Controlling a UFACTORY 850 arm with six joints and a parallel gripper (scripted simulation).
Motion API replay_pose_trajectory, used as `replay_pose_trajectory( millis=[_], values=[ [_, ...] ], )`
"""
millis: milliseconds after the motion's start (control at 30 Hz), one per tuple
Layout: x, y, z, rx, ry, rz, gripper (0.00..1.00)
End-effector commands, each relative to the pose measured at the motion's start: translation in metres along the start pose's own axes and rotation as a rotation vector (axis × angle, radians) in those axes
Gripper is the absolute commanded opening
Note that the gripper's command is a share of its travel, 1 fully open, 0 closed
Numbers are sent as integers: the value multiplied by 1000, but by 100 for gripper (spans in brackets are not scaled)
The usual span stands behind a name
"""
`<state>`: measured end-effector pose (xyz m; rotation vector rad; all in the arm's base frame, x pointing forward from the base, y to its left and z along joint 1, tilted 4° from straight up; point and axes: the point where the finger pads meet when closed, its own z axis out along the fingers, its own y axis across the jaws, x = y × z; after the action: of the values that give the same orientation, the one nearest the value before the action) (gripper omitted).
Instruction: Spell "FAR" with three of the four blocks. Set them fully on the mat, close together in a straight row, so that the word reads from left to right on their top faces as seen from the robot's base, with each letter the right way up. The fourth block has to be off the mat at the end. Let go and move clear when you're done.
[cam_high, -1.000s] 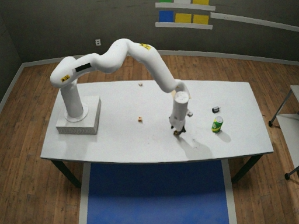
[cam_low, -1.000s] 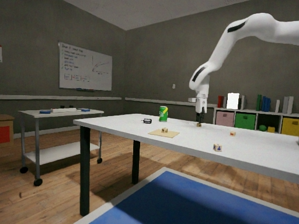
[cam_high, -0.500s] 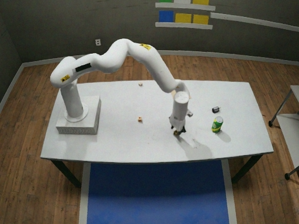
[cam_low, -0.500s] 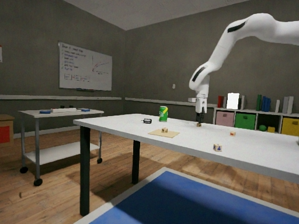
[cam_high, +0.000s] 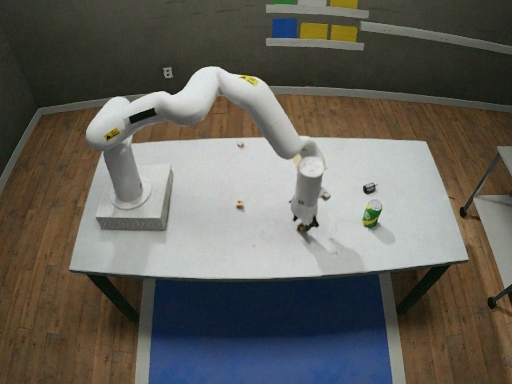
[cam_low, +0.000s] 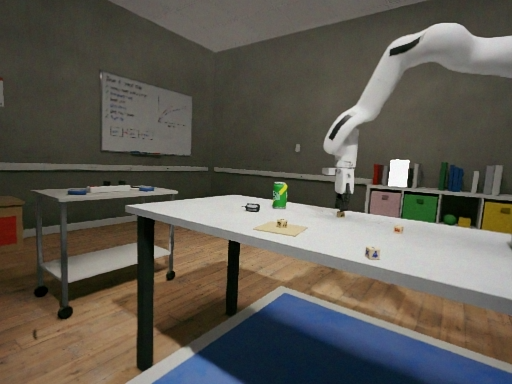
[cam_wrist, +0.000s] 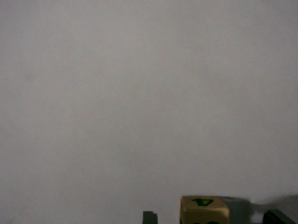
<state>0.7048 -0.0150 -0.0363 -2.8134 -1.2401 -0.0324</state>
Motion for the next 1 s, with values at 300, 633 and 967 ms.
replay_pose_trajectory(
  millis=[300,633,967],
  values=[
    [1,1,-1,-2,2,0,64],
    [1,1,-1,-2,2,0,64],
    [1,1,1,-2,2,0,64]
  ],
)
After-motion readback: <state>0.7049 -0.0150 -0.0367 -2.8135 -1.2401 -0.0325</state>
